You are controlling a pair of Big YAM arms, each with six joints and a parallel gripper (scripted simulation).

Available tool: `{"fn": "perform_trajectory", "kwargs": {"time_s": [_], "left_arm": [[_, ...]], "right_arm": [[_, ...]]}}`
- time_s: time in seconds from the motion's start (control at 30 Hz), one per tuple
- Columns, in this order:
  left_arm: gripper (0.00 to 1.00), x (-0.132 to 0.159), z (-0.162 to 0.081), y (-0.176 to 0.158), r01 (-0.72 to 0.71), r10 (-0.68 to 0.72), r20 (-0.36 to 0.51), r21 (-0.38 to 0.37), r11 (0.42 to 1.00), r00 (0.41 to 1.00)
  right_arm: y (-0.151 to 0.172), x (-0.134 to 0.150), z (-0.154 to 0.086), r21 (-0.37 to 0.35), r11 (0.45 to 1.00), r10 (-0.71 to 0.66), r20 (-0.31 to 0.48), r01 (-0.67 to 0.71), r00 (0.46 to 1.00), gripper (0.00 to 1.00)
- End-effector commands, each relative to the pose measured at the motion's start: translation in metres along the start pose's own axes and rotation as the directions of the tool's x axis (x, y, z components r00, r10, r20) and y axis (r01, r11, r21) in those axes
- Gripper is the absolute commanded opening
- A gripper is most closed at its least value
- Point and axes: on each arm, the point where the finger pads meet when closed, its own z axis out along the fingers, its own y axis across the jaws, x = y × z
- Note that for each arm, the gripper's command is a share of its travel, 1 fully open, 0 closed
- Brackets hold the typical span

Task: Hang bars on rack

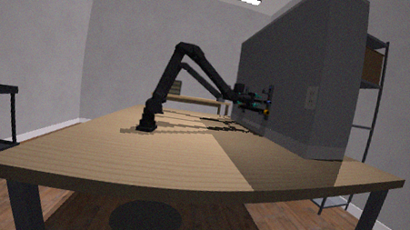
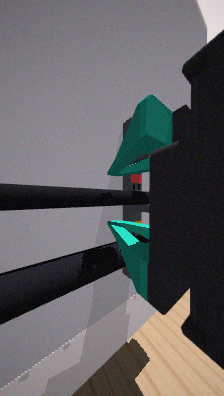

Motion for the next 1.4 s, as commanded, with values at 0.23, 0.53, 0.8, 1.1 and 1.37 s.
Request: {"fn": "perform_trajectory", "kwargs": {"time_s": [0.23, 0.53, 0.8, 1.1, 1.37], "left_arm": [[0.54, 0.005, 0.023, 0.045, 0.044, -0.045, -0.009, -0.064, 0.997, 0.999], [0.54, 0.006, 0.023, 0.046, 0.043, -0.044, -0.009, -0.063, 0.997, 0.999], [0.54, 0.006, 0.028, 0.048, 0.044, -0.044, -0.009, -0.064, 0.997, 0.999], [0.54, 0.006, 0.037, 0.05, 0.044, -0.044, -0.008, -0.066, 0.997, 0.999], [0.54, 0.006, 0.039, 0.049, 0.043, -0.044, -0.008, -0.065, 0.997, 0.999]], "right_arm": [[-0.023, 0.003, 0.02, 0.039, 0.998, 0.039, -0.006, -0.038, 0.999, 0.54], [-0.023, 0.003, 0.02, 0.039, 0.999, 0.038, -0.006, -0.038, 0.999, 0.54], [-0.023, 0.003, 0.023, 0.04, 0.998, 0.038, -0.006, -0.038, 0.999, 0.54], [-0.024, 0.003, 0.029, 0.041, 0.998, 0.038, -0.005, -0.038, 0.999, 0.54], [-0.024, 0.003, 0.031, 0.041, 0.998, 0.038, -0.005, -0.038, 0.999, 0.54]]}}
